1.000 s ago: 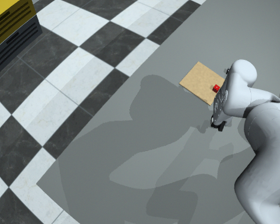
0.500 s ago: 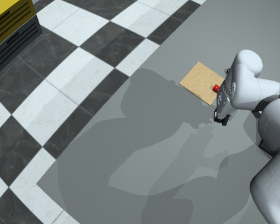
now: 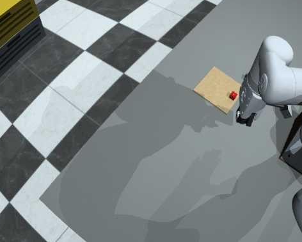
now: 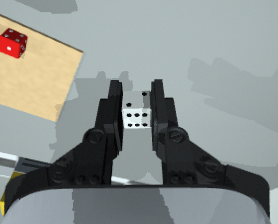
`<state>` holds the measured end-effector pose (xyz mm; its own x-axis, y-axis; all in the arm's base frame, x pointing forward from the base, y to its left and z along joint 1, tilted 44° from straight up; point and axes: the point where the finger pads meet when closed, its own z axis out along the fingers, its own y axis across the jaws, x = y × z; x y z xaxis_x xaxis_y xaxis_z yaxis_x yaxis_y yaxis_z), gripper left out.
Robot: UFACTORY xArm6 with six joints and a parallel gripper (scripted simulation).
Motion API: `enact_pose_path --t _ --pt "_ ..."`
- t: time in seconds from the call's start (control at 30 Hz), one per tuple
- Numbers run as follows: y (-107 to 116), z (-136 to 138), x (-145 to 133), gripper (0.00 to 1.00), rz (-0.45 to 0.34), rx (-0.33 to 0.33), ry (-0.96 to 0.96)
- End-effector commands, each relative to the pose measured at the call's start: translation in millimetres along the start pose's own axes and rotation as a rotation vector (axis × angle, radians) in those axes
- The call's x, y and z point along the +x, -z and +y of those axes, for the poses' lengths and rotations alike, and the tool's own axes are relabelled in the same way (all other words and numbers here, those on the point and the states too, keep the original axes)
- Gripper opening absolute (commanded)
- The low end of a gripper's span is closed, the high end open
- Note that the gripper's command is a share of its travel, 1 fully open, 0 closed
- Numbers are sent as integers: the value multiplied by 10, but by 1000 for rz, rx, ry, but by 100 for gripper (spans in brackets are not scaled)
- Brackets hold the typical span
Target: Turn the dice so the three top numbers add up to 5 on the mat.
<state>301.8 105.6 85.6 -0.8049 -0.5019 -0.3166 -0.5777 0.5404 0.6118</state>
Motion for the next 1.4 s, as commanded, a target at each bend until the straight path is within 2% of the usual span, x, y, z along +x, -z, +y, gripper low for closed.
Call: enact_pose_path --t 0.0,0.33,0.77,0.87,0.93,1.37 --pt "27 0 -10 15 -2 1 2" --pt "24 2 -13 15 -2 1 -64" --pt "7 17 -34 15 -2 0 -457" --pt "7 17 -34 15 -2 0 -457" --pt "1 21 -41 15 -2 0 -582" --pt "-14 34 -59 15 -2 0 -924"
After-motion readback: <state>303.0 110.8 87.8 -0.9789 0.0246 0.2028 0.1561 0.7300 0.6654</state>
